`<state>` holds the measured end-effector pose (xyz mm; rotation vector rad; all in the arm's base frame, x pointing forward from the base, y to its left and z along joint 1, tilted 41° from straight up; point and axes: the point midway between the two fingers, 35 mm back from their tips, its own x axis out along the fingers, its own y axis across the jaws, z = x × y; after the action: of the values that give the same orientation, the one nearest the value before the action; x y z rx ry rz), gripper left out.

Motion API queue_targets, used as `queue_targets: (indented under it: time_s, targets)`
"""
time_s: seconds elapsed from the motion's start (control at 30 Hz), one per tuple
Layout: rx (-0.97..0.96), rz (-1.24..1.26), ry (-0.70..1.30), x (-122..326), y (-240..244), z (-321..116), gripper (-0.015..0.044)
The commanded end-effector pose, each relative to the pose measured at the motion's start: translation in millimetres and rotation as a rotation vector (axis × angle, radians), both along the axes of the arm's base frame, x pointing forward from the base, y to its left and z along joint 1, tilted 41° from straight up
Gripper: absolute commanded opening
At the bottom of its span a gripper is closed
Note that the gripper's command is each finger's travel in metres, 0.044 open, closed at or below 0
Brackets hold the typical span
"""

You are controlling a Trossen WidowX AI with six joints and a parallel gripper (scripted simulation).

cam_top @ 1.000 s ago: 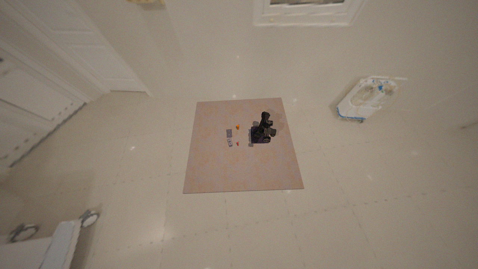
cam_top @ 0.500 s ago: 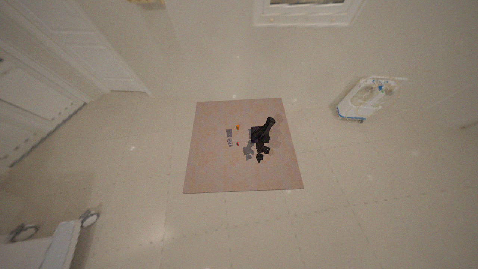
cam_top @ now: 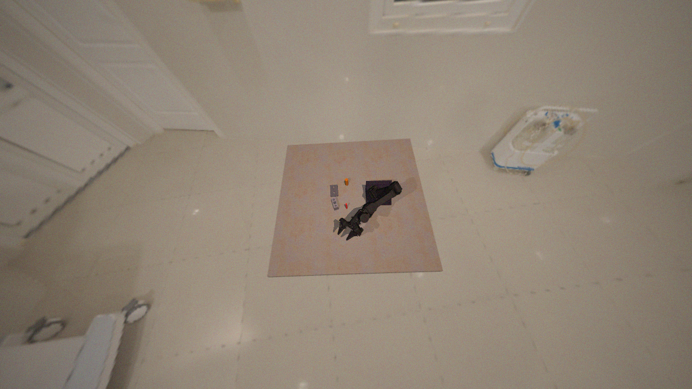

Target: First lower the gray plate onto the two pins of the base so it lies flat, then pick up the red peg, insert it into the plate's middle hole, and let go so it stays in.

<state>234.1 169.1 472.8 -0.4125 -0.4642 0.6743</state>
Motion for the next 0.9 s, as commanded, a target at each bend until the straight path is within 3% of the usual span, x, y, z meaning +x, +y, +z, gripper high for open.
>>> queue_targets:
  time_s: [0.0, 0.23, 0.47, 0.6, 0.8, 0.87]
  targets:
    - [0.008, -0.016, 0.243, 39.0, -2.0, -33.2, 0.0440]
    - [0.125, -0.114, 0.839, 107.3, -27.0, -124.7, 0.0440]
    - [0.427, -0.318, 1.508, 135.6, -78.1, -224.2, 0.0440]
    - [0.681, -0.481, 1.877, 133.1, -110.4, -272.3, 0.0440]
    - [1.290, -0.850, 2.481, 106.9, -163.0, -333.2, 0.0440]
    - [1.433, -0.935, 2.586, 100.3, -172.2, -340.8, 0.0440]
